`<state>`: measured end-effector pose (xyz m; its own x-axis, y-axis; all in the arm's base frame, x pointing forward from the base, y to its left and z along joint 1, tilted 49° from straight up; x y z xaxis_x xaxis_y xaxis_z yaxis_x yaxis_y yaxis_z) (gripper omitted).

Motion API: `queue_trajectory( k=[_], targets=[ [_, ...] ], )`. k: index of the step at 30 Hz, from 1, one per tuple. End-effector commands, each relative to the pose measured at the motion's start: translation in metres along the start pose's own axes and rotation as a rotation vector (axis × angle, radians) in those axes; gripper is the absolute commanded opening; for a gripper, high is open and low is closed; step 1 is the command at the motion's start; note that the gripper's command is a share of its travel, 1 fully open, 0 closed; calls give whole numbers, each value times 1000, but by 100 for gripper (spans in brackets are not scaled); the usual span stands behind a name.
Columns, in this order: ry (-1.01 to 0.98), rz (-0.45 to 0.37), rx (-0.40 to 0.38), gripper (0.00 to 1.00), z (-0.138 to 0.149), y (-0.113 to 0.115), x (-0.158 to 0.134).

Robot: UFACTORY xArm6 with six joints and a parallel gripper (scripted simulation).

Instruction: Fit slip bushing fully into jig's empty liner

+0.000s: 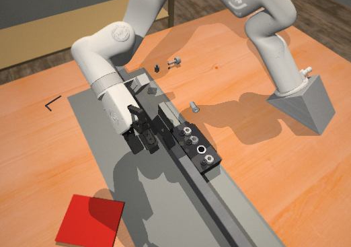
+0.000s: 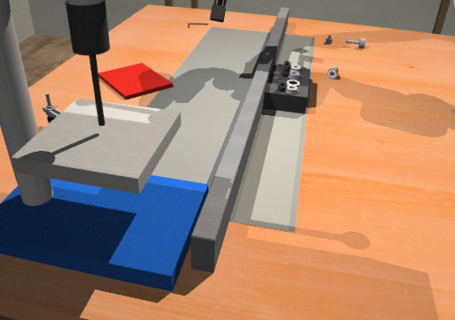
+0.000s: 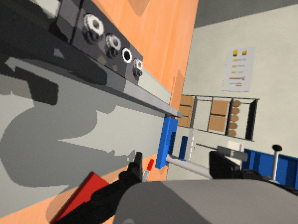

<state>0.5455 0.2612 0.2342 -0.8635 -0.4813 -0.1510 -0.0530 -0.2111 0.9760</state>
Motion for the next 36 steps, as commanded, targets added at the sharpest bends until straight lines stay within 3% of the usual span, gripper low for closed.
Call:
queue_trajectory(
  k=[1, 20, 22, 25, 27, 28, 30, 31, 34, 35, 36],
  targets=[
    [2, -3, 0, 100, 1, 1, -1],
    [26, 11, 13, 100, 4, 2, 5],
    [99, 53, 50, 100, 10, 3, 23],
    [262, 153, 137, 100, 20, 9, 78],
    [308, 180, 161, 100, 20, 9, 78],
    [354, 212, 186, 100, 21, 13, 102],
    [399, 237, 211, 100, 22, 13, 102],
    [458, 278, 242, 100, 21, 17, 128],
    [492, 297, 262, 100, 22, 17, 127],
    [589, 362, 319, 100, 20, 22, 154],
    [595, 365, 322, 100, 20, 22, 153]
  ],
)
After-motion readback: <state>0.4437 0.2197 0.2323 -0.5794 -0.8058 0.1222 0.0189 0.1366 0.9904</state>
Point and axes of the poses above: the point where the finger pads meet when closed, its own y axis back along the fingers, its own z axis across the jaws, x = y × z, the point moved 3 cm from there along y, back along the fingers
